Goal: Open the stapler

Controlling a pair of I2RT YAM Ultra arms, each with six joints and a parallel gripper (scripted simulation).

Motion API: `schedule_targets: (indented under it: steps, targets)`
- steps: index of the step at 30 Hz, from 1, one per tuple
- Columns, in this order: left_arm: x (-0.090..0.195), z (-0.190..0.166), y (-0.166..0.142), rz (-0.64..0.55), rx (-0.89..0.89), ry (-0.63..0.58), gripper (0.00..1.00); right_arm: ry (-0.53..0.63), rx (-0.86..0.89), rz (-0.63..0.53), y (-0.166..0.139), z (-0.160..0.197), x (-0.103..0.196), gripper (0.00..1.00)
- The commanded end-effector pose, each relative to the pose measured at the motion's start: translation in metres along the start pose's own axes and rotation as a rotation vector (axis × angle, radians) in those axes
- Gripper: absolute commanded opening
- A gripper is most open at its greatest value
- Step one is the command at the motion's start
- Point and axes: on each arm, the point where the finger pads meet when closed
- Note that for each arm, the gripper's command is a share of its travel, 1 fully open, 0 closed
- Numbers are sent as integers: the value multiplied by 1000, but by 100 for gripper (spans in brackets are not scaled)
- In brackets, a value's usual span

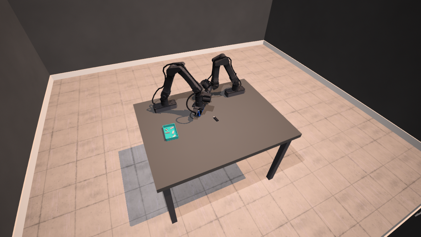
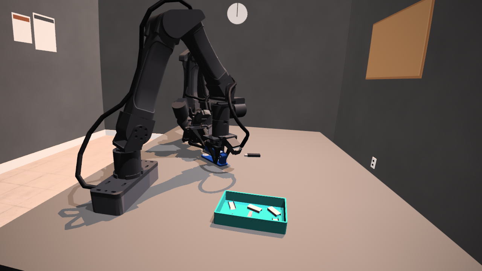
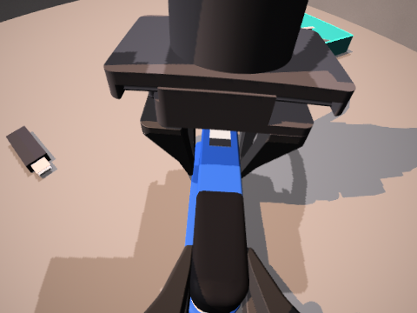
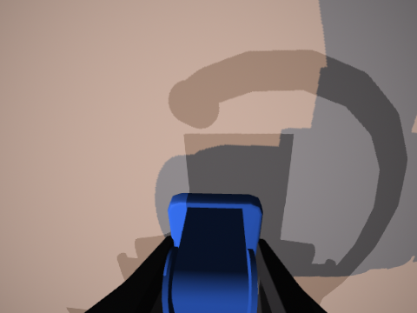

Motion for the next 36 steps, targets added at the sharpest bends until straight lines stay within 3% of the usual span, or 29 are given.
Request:
schedule_targets:
  steps: [1, 9, 22, 24, 25, 36]
  targets:
    - [-3, 0, 10, 11, 22, 3, 17, 7, -2, 2, 0, 2, 2, 28]
    - [0, 3, 21, 115, 23, -18, 17, 7, -2, 2, 0, 2, 2, 28]
    - [0, 4, 22, 116, 23, -11, 17, 7, -2, 2, 0, 2, 2, 28]
    - [0, 4, 22, 116, 23, -11, 17, 7, -2, 2, 0, 2, 2, 51]
    - [0, 4, 22, 116, 23, -11, 17, 7, -2, 2, 0, 2, 2, 56]
    - [1, 4, 16, 120, 7, -16, 17, 48, -4, 10, -1, 0, 21, 56]
Point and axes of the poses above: on each arm, the point where the finger pads meet when closed, its own x axis back along the fingers, its own z axis across the jaws, y = z × x, and after that the axes turned 12 degrees about -x, right-handed
